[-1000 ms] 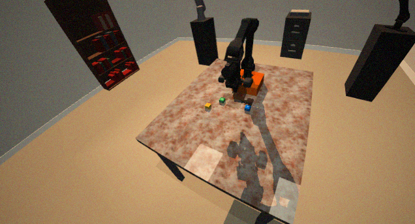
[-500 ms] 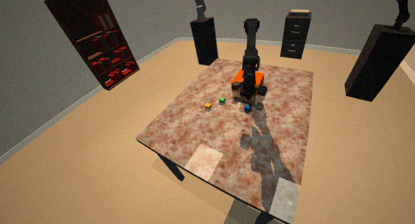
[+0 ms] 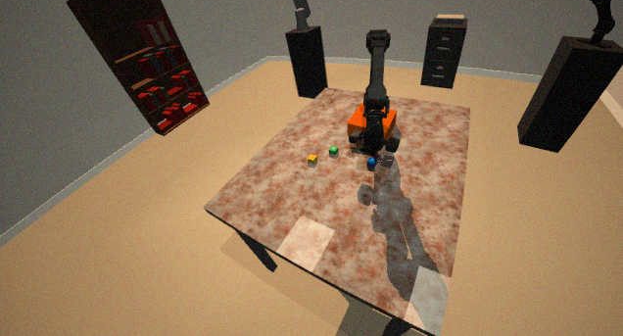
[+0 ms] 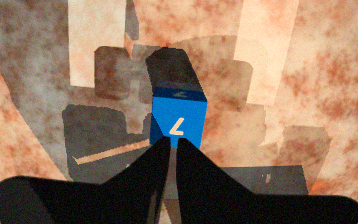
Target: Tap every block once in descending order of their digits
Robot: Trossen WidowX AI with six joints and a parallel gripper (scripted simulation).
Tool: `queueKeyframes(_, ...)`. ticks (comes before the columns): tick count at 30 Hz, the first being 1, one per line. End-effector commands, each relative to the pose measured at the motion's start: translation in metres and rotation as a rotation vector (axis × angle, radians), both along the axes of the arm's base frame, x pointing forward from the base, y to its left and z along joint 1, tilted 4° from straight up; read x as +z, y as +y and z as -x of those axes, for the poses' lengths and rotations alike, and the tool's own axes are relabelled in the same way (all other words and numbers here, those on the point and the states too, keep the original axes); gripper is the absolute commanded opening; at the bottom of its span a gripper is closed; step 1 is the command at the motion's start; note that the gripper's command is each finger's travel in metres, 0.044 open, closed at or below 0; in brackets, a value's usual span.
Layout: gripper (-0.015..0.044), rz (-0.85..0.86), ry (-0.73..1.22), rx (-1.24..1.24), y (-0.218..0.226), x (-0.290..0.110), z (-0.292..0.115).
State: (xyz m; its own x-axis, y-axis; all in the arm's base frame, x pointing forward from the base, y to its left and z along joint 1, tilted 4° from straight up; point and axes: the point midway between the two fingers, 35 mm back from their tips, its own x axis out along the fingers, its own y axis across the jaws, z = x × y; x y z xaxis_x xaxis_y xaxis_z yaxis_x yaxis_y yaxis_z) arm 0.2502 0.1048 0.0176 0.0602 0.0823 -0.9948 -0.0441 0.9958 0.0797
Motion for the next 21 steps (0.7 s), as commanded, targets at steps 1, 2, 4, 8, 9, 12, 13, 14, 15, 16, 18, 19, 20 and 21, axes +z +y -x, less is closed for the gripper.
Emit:
queueKeyframes(1, 0.0020, 0.005, 0.003, -0.003, 0.000, -0.007, 0.000)
queueKeyframes(2, 0.0020, 0.005, 0.003, -0.003, 0.000, -0.009, 0.000)
queueKeyframes(4, 0.0020, 0.005, 0.003, -0.003, 0.000, -0.012, 0.000)
queueKeyframes(8, 0.0020, 0.005, 0.004, -0.003, 0.000, -0.018, 0.000)
queueKeyframes(9, 0.0020, 0.005, 0.004, -0.003, 0.000, -0.020, 0.000)
queueKeyframes(12, 0.0020, 0.005, 0.004, -0.003, 0.001, -0.024, 0.000)
queueKeyframes(13, 0.0020, 0.005, 0.004, -0.003, 0.001, -0.024, 0.000)
queueKeyframes(14, 0.0020, 0.005, 0.004, -0.003, 0.001, -0.024, 0.000)
queueKeyframes(15, 0.0020, 0.005, 0.004, -0.003, 0.001, -0.024, 0.000)
queueKeyframes(16, 0.0020, 0.005, 0.004, -0.003, 0.001, -0.024, 0.000)
queueKeyframes(18, 0.0020, 0.003, 0.004, -0.001, 0.000, -0.013, 0.000)
queueKeyframes(19, 0.0020, 0.004, 0.003, -0.002, -0.001, -0.003, 0.001)
queueKeyframes(20, 0.0020, 0.005, 0.003, -0.003, -0.001, 0.004, 0.001)
queueKeyframes(21, 0.0020, 0.005, 0.003, -0.003, -0.002, 0.006, 0.002)
